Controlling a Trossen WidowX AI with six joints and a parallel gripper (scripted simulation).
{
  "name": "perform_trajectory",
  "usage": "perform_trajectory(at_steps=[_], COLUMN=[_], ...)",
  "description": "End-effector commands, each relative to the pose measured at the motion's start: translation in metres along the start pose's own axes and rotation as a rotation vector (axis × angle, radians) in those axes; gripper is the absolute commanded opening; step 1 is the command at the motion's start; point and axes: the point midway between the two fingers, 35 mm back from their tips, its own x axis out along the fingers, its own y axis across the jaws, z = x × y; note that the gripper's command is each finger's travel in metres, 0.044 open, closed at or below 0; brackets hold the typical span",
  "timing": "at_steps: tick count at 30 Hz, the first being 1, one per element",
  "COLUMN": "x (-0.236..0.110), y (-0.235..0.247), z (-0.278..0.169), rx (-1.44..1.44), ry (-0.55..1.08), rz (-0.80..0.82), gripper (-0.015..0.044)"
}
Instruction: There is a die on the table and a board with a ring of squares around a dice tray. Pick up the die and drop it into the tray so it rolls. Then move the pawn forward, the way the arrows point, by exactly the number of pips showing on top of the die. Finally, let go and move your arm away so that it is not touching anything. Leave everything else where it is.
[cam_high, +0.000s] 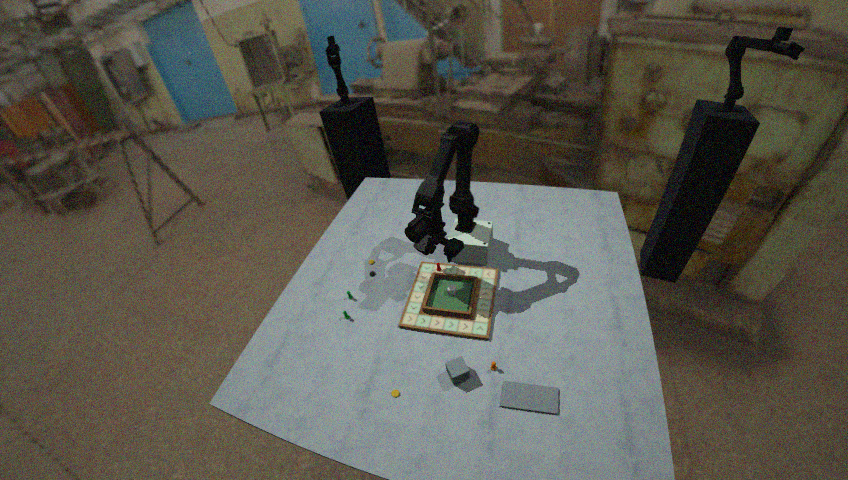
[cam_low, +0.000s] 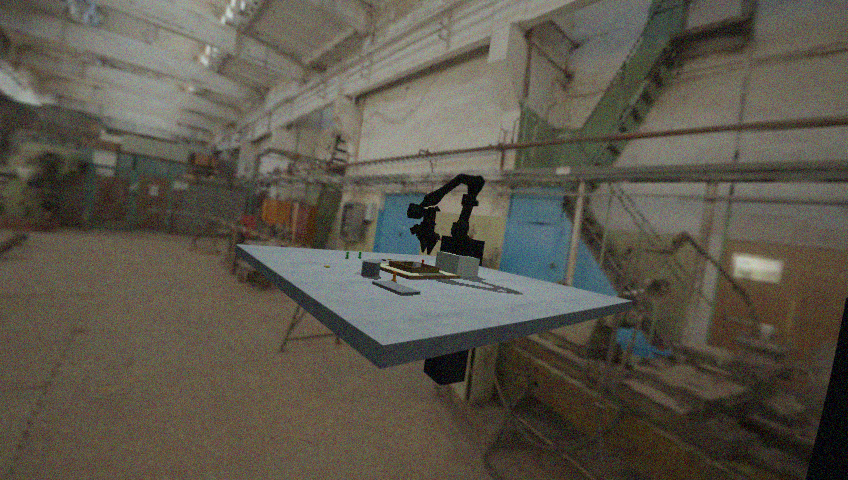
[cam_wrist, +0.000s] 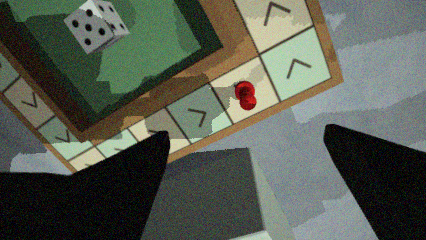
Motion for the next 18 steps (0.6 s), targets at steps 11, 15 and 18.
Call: perform_trajectory(at_steps=[11, 15, 18], x=[-0.070, -0.070, -0.070], y=[0.052, 0.052, 0.052], z=[-0.023, -0.023, -0.023], rx=[-0.366, -0.366, -0.366], ry=[-0.022, -0.022, -0.022], rz=[0.003, 0.003, 0.003], gripper=[0.0440, 0.0440, 0.0440])
